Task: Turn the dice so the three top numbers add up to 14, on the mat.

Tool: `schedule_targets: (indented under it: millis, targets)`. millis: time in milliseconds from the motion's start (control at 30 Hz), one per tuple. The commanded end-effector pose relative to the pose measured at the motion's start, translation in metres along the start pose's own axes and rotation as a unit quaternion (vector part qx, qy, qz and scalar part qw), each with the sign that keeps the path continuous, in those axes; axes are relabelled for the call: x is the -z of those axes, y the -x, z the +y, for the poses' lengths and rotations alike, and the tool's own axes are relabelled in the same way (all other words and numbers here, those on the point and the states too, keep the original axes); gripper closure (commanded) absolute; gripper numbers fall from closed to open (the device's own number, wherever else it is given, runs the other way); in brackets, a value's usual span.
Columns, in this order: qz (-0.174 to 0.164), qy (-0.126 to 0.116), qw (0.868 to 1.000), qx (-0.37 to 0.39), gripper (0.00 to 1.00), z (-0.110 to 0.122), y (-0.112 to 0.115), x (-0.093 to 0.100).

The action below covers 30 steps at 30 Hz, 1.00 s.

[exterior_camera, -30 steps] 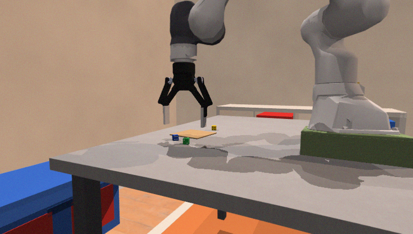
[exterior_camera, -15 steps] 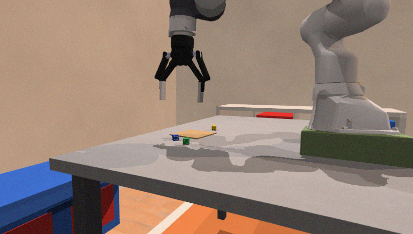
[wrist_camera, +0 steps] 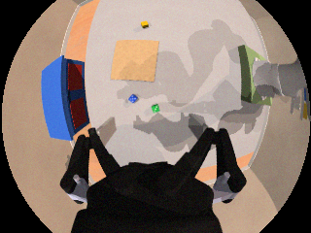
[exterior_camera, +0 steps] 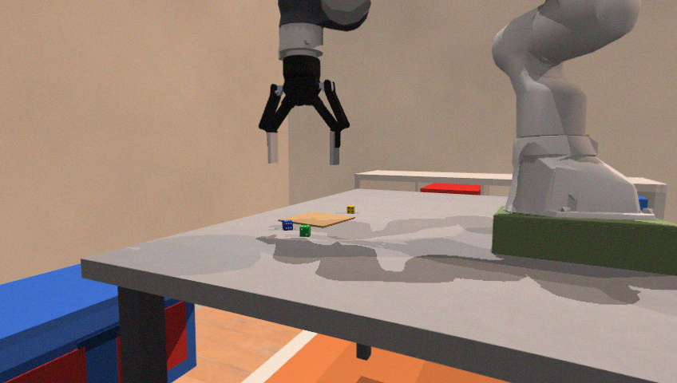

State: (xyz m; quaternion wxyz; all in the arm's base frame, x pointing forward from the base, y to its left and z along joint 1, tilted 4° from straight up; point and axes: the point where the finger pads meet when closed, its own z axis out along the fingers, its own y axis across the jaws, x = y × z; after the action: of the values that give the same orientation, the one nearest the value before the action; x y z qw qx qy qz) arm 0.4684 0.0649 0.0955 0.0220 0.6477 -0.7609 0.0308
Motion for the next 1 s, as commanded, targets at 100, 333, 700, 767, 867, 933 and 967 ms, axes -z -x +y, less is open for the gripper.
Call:
schedule_targets:
  millis: [100,333,700,767,867,933,967]
  targets:
    - [0.001,0.0,1.0,0.03,0.0,0.0024,0.0026,-0.0006]
    - [0.001,0.0,1.0,0.03,0.0,0.0024,0.0026,-0.0006]
    - [0.001,0.0,0.998,0.062,0.0,0.004,0.0038,-0.0023]
    - [0.001,0.0,0.998,0.062,0.0,0.004,0.0038,-0.0023]
    - [0.001,0.0,0.998,0.062,0.0,0.004,0.0038,-0.0023]
    - [0.001,0.0,0.998,0.062,0.0,0.004,0.0038,-0.0023]
    - [0.001,0.0,0.998,0.062,0.0,0.004,0.0038,-0.0023]
